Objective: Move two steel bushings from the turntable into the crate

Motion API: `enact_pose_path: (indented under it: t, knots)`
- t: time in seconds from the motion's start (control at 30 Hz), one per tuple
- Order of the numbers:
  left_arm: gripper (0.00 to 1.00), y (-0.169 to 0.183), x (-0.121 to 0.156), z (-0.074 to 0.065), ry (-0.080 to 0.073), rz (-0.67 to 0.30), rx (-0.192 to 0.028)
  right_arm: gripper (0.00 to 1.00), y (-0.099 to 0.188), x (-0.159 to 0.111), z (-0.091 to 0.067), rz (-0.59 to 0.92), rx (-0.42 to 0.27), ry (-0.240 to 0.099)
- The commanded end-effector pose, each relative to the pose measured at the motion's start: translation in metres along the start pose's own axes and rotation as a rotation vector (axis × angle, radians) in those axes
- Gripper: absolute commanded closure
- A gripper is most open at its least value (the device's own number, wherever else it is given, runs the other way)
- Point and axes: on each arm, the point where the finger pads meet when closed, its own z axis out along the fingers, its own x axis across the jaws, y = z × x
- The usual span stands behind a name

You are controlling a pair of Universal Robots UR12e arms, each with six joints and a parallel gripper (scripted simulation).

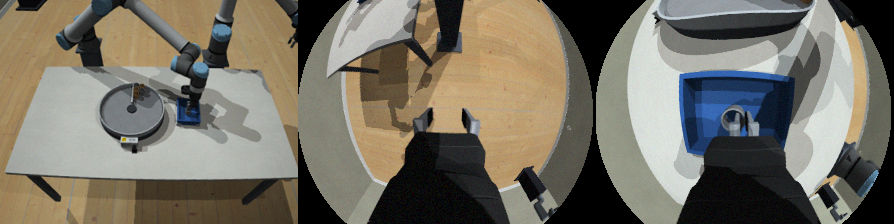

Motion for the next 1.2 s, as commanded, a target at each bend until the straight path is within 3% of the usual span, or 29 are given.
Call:
enact_pose_path:
  t: [0.0,1.17]
  knots:
    - [0.0,0.0007,-0.0002,-0.0009,0.0,0.0,-0.002,1.0,0.0006,-0.0004,-0.0008,0.0,-0.002,-0.001]
    - [0.0,0.0007,-0.0002,-0.0009,0.0,0.0,-0.002,1.0,0.0006,-0.0004,0.004,0.0,-0.002,-0.001]
